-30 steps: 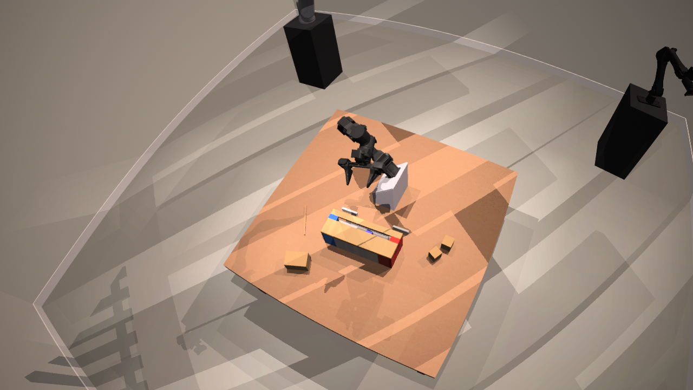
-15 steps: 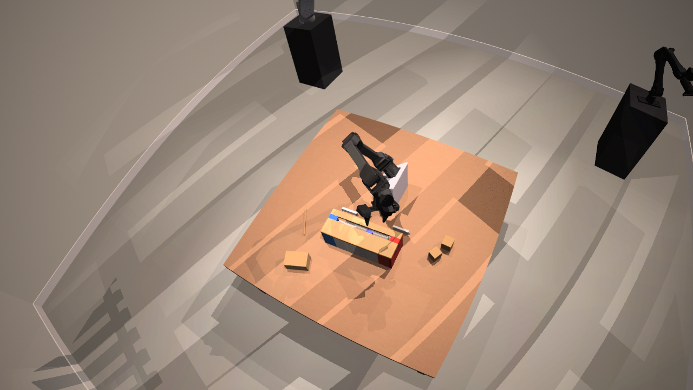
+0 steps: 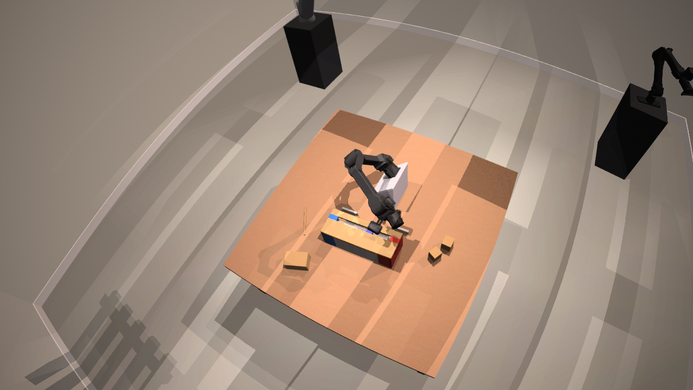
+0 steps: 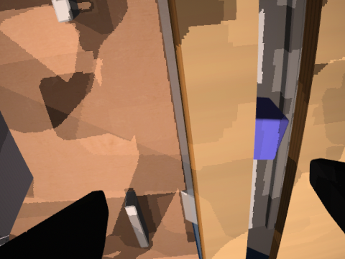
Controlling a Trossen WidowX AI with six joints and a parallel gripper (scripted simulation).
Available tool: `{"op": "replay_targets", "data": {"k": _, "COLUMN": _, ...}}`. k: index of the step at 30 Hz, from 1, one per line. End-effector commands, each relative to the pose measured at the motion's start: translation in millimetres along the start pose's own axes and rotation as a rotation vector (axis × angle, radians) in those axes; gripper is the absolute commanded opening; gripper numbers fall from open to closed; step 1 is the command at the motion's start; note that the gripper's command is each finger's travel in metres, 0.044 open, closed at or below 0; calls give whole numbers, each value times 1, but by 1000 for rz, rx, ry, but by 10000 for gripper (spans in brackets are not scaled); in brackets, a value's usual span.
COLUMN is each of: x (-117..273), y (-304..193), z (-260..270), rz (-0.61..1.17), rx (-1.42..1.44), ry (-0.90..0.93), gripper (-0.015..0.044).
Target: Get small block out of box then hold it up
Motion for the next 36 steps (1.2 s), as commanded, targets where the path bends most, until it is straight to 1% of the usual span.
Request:
{"op": "replay_targets", "data": {"k": 1, "x": -4, "y": 1, "z": 1, "rz": 16, "rx": 28, "ry": 16, "gripper": 400}}
{"op": "replay_targets", "data": {"k": 8, "x": -8, "y": 3, "z": 2, "rz": 15, "rx": 28, "ry": 16, "gripper": 400}}
{"op": "replay_targets", "data": {"k": 36, "x": -50, "y": 20, "z": 7, "rz": 15, "rx": 29, "ry": 15, "gripper": 400}}
Point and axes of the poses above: the point midway between the two fingers, 35 mm back from their tips, its own x axis back along the fingers, its own z axis across the jaws, y = z × x, the point moved 10 cm from there along x, back along the fingers, and after that the axes turned 13 degrees about -x, right-handed, at the moved point
